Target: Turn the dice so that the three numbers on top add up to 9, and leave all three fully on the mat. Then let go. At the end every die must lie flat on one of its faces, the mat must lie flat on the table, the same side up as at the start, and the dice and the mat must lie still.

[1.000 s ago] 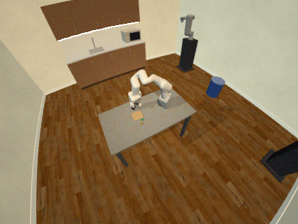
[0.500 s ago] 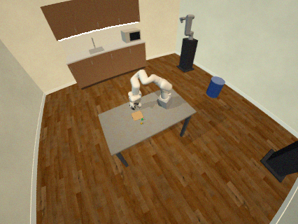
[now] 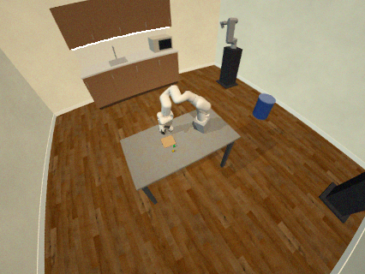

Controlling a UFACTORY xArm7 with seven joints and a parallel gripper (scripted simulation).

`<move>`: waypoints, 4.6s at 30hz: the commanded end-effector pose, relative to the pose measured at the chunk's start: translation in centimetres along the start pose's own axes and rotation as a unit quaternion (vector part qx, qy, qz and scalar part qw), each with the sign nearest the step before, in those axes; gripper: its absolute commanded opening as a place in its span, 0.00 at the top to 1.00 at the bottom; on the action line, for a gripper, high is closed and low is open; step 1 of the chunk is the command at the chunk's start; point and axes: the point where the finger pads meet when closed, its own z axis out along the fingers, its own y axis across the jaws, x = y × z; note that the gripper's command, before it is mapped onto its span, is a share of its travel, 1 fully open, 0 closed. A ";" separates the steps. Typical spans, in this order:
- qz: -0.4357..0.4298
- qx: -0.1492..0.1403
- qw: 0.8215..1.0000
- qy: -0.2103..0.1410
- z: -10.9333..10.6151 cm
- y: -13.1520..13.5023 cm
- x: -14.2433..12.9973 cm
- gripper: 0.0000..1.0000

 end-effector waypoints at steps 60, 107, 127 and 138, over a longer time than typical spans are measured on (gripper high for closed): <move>0.000 0.000 1.000 -0.002 -10.1 0.0 -0.1 0.85; -0.337 0.000 0.942 -0.002 -10.3 7.4 12.3 0.85; -0.337 0.000 0.942 -0.002 -5.7 7.4 12.3 0.85; -0.337 0.000 0.942 -0.002 -1.7 7.5 12.3 0.85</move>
